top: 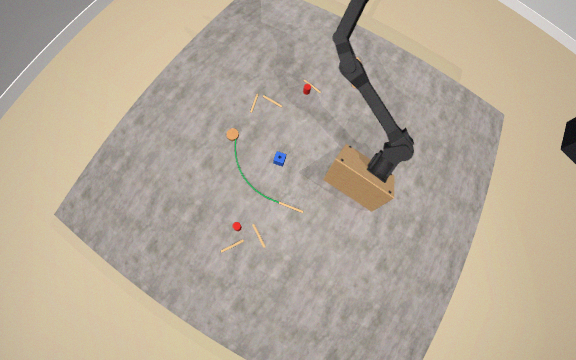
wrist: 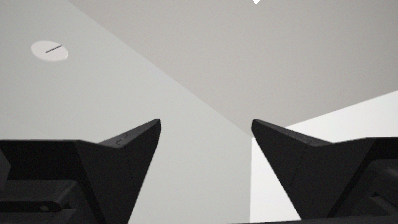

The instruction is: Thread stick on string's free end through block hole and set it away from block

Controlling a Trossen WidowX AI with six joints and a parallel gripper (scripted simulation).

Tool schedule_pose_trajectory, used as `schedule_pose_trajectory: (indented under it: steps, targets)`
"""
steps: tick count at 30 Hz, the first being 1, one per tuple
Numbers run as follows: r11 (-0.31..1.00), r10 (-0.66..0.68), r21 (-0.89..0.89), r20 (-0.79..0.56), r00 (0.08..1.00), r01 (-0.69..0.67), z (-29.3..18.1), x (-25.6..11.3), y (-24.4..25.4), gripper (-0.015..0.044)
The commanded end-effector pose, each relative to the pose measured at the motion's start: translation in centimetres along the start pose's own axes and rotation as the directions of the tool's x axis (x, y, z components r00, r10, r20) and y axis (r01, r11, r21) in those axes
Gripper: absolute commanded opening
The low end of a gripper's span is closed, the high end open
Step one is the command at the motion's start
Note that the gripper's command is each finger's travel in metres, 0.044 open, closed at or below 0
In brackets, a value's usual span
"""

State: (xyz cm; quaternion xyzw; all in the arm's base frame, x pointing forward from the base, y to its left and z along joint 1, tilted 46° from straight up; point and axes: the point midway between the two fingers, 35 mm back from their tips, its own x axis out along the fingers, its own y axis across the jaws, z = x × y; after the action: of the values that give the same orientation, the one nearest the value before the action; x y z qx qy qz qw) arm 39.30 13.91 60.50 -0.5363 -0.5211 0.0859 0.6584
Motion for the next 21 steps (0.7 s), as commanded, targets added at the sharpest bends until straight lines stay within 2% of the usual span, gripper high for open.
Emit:
schedule_pose_trajectory:
  steps: [1,5,8,15,21]
  targets:
    - [1.0,0.0,0.0,0.0,1.0,0.0,0.0,0.0,0.0,0.0426]
    - [1.0,-0.017,-0.018,0.023,1.0,0.018,1.1,0.3,-0.6,0.044]
    - [0.995,-0.071,-0.069,0.089,0.994,0.077,4.4,1.0,-2.6,0.044]
    - [0.937,-0.245,-0.178,0.272,0.931,0.299,13.9,1.3,-9.1,0.044]
    - [0.824,-0.412,-0.218,0.401,0.818,0.522,21.2,-1.1,-15.5,0.044]
